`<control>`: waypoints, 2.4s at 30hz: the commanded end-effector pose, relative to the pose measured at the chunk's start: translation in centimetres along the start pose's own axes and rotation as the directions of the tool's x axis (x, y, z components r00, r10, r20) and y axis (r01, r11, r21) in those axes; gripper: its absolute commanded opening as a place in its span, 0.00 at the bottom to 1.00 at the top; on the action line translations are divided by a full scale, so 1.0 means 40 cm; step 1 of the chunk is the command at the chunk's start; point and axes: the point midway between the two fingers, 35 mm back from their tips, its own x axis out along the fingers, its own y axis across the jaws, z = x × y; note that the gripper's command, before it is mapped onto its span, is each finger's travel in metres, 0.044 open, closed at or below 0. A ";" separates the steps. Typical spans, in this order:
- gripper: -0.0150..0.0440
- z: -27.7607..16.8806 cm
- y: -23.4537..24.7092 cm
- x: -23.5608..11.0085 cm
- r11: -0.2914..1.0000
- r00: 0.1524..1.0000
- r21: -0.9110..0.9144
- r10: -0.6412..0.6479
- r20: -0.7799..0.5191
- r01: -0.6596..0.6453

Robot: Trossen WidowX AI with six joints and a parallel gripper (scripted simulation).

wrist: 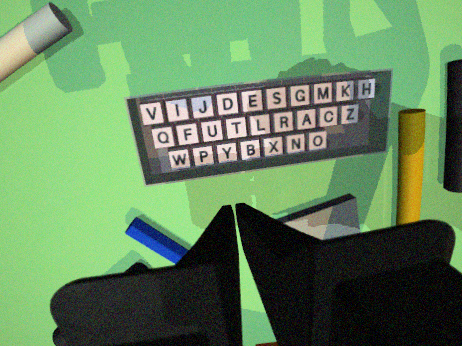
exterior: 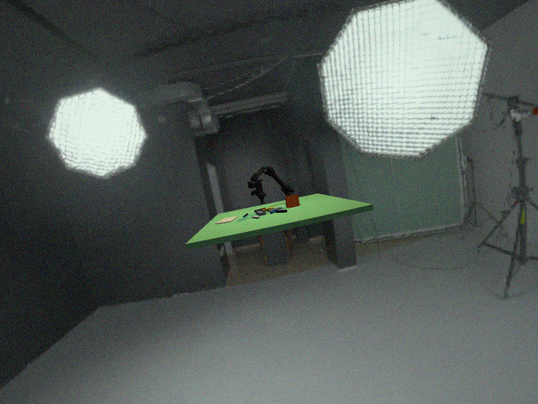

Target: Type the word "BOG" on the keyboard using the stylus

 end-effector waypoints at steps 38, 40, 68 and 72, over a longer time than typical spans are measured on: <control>0.51 -0.198 0.134 0.105 0.738 0.866 -0.675 -0.334 -0.372 -0.006; 0.51 -0.198 0.134 0.108 0.738 0.866 -0.675 -0.334 -0.372 -0.006; 0.51 -0.197 0.132 0.162 0.738 0.866 -0.675 -0.334 -0.372 -0.005; 0.51 -0.197 0.131 0.169 0.738 0.866 -0.675 -0.334 -0.372 -0.005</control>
